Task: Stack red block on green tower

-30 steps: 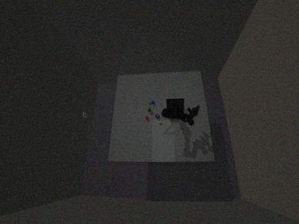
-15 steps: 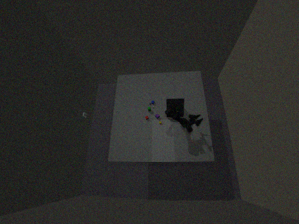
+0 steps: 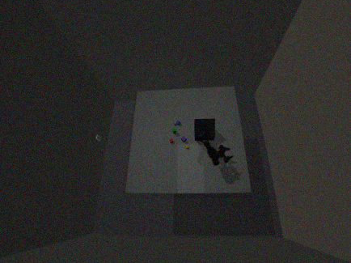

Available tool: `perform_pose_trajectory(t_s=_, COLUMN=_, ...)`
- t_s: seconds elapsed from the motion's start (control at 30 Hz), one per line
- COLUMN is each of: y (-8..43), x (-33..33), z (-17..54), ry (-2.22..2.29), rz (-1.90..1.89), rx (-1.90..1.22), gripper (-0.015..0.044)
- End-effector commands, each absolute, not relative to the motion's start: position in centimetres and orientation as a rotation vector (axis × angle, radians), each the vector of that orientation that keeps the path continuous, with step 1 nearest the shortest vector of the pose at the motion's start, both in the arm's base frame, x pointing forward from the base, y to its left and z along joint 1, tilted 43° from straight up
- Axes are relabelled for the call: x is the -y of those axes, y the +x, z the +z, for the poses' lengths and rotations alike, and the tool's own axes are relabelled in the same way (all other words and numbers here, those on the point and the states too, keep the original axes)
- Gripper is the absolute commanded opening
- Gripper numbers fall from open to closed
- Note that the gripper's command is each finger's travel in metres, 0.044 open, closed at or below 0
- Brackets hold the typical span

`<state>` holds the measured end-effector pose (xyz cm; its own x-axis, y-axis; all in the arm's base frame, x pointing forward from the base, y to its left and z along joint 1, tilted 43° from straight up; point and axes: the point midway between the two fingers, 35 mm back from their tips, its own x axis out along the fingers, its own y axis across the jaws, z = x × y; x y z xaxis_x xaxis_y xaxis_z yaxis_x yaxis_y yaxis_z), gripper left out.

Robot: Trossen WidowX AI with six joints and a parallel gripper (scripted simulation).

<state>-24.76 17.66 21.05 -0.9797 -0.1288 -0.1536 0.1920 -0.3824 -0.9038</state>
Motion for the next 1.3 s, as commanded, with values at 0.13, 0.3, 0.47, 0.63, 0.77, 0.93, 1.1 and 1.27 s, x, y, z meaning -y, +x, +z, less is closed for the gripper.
perform_pose_trajectory(t_s=0.13, y=-21.9, x=-23.3, z=20.7, ry=0.353, rz=-2.739, rx=-1.447, gripper=0.044)
perform_pose_trajectory(t_s=0.3, y=-19.4, x=-26.4, z=20.2, ry=0.518, rz=-2.875, rx=-1.39, gripper=0.044)
perform_pose_trajectory(t_s=0.47, y=-16.1, x=-29.3, z=19.5, ry=0.68, rz=-3.014, rx=-1.305, gripper=0.044)
perform_pose_trajectory(t_s=0.63, y=-12.5, x=-31.7, z=19.3, ry=0.804, rz=-3.184, rx=-1.136, gripper=0.044)
perform_pose_trajectory(t_s=0.77, y=-9.0, x=-33.4, z=19.0, ry=0.902, rz=-3.329, rx=-0.971, gripper=0.044)
perform_pose_trajectory(t_s=0.93, y=-4.5, x=-34.9, z=18.6, ry=1.007, rz=-3.505, rx=-0.732, gripper=0.044)
perform_pose_trajectory(t_s=1.1, y=0.2, x=-35.8, z=18.2, ry=1.091, rz=-3.672, rx=-0.461, gripper=0.044)
perform_pose_trajectory(t_s=1.27, y=4.7, x=-36.0, z=17.8, ry=1.168, rz=-3.806, rx=-0.227, gripper=0.044)
